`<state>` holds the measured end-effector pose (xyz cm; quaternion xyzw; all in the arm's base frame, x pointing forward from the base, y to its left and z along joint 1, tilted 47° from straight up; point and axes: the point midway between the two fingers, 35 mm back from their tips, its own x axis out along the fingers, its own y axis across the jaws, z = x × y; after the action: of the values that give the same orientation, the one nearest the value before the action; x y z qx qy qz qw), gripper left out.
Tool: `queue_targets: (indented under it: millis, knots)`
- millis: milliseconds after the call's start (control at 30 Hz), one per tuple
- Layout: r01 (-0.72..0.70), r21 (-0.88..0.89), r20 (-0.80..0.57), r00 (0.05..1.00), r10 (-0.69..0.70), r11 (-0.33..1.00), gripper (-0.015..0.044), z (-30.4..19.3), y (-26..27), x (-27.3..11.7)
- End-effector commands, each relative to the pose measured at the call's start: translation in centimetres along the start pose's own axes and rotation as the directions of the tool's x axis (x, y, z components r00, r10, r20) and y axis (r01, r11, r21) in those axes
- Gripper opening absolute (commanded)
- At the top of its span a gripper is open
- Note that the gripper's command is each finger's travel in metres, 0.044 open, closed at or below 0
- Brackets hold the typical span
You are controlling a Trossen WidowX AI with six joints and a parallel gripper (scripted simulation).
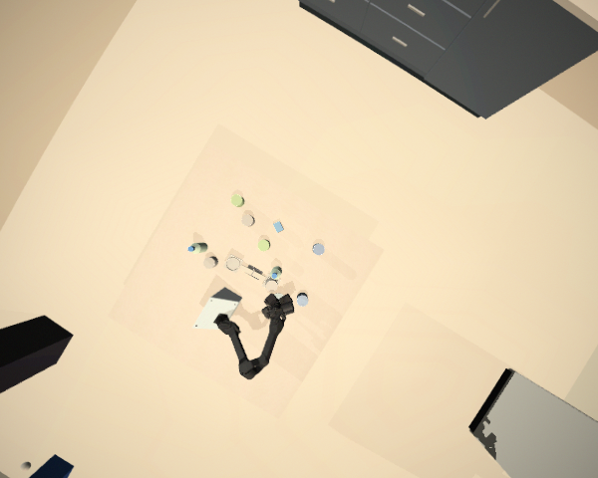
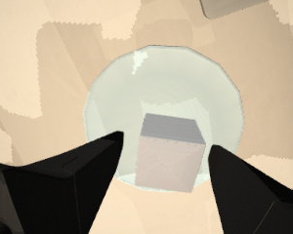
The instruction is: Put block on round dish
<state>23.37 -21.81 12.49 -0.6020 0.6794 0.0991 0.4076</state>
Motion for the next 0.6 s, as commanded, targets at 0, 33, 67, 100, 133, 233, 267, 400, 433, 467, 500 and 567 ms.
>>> queue_targets:
  millis: [0,33,67,100,133,233,267,400,433,467,500,567]
  knots:
    - [0.000,0.001,0.000,1.000,0.000,1.000,0.0341,0.0,0.0,0.0]
    - [0.000,0.001,0.000,1.000,0.000,1.000,0.0368,0.0,0.0,0.0]
    - [0.000,0.001,0.000,1.000,0.000,1.000,0.0394,0.0,0.0,0.0]
    - [0.004,0.000,0.003,1.000,-0.004,1.000,0.0420,0.0,0.0,-0.2]
    - [0.010,-0.003,0.008,1.000,-0.010,1.000,0.0440,0.1,-0.1,-0.8]
    - [0.000,-0.005,0.013,1.000,0.000,1.000,0.0440,0.3,0.0,-3.4]
    - [-0.003,-0.006,0.012,1.000,0.003,1.000,0.0440,0.3,0.1,-4.3]
    - [-0.009,-0.008,0.009,1.000,0.009,1.000,0.0440,0.2,0.3,-5.6]
    - [-0.009,-0.008,0.009,1.000,0.009,1.000,0.0440,0.2,0.3,-5.6]
    - [-0.008,-0.008,0.010,1.000,0.009,1.000,0.0440,0.2,0.3,-5.8]
    - [-0.008,-0.009,0.011,1.000,0.008,1.000,0.0440,0.3,0.3,-6.4]
    - [-0.005,-0.013,0.014,1.000,0.005,1.000,0.0440,0.3,0.3,-8.4]
